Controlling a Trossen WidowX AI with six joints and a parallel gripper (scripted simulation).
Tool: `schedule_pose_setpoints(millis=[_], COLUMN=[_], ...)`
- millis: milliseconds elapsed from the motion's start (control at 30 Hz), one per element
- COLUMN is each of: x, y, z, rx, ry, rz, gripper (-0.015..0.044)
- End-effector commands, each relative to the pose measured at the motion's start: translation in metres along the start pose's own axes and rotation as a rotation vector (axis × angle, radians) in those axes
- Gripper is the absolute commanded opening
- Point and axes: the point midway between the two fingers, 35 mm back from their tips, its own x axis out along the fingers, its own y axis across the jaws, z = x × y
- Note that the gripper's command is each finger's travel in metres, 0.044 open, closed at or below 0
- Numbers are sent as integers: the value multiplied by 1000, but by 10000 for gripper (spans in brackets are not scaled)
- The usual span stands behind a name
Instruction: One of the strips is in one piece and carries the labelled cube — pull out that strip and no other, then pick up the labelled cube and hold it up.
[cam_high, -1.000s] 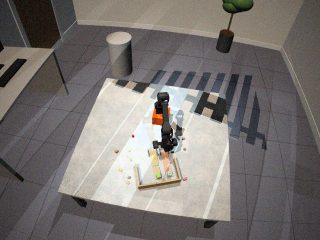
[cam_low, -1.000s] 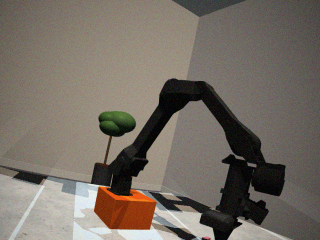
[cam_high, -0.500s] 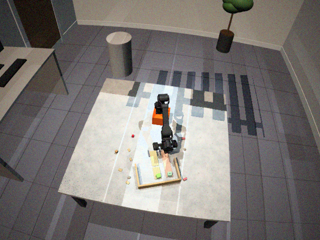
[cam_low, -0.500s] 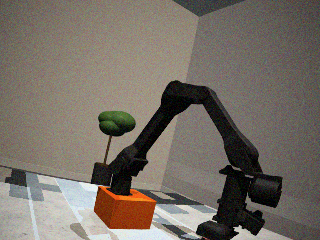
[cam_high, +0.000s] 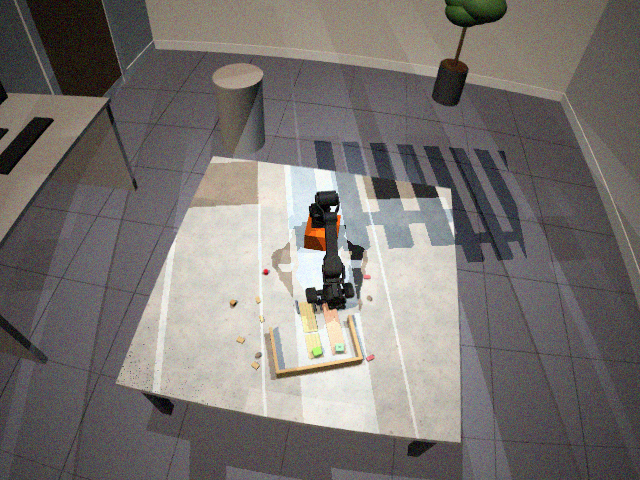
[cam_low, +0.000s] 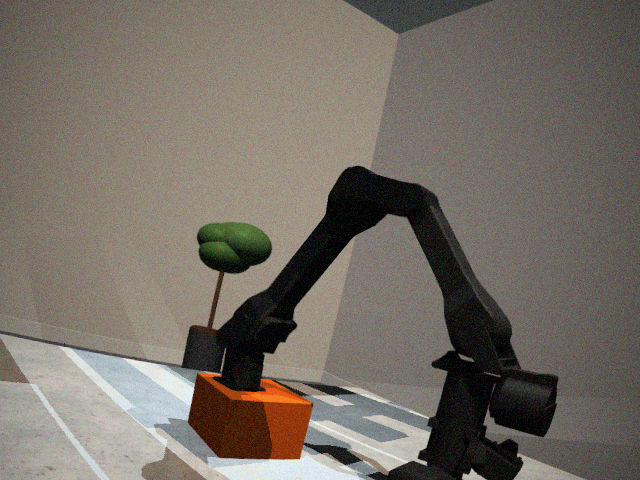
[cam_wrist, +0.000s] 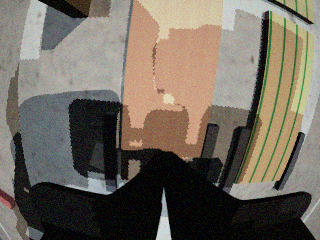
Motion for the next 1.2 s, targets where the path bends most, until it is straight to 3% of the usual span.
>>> schedule_pose_setpoints(millis=[0,1167], x=[6,12], y=[1,1], z=[-1,-2], rx=[-2,-2], ry=[0,0], rz=[6,6], gripper=[0,0])
